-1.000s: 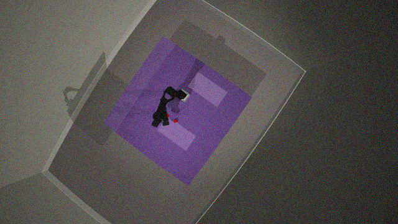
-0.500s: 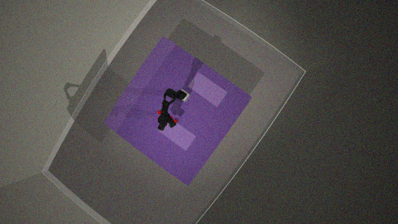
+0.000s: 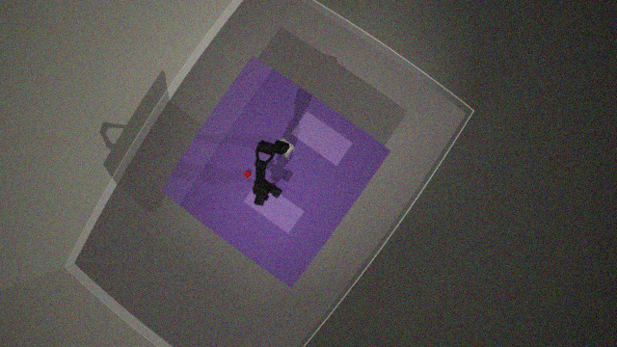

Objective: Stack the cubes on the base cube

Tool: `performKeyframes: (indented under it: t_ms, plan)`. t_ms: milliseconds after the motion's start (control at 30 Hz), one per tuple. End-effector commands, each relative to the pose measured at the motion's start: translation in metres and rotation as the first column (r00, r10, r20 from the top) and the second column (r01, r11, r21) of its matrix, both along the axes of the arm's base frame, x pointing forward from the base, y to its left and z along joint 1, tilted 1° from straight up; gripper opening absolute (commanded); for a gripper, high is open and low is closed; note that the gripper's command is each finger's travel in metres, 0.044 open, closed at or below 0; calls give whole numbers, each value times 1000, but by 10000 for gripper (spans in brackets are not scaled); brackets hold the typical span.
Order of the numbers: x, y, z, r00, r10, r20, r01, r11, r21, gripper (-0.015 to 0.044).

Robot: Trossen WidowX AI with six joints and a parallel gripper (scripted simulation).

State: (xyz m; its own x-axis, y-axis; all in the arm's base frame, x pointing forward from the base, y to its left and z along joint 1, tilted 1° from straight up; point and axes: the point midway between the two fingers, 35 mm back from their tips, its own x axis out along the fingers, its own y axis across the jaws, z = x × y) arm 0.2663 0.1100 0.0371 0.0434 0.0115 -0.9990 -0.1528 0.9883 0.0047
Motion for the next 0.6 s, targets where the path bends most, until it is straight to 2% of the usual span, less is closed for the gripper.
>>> performKeyframes:
  t_ms: [0, 267, 567]
  plan:
    - [-1, 2, -2, 1000, 30, -1, -30, 1000, -5, 105]
    - [-1, 2, -4, 1000, 30, -1, -30, 1000, -5, 105]
    - [0, 2, -28, 999, 33, -1, -33, 999, -5, 105]
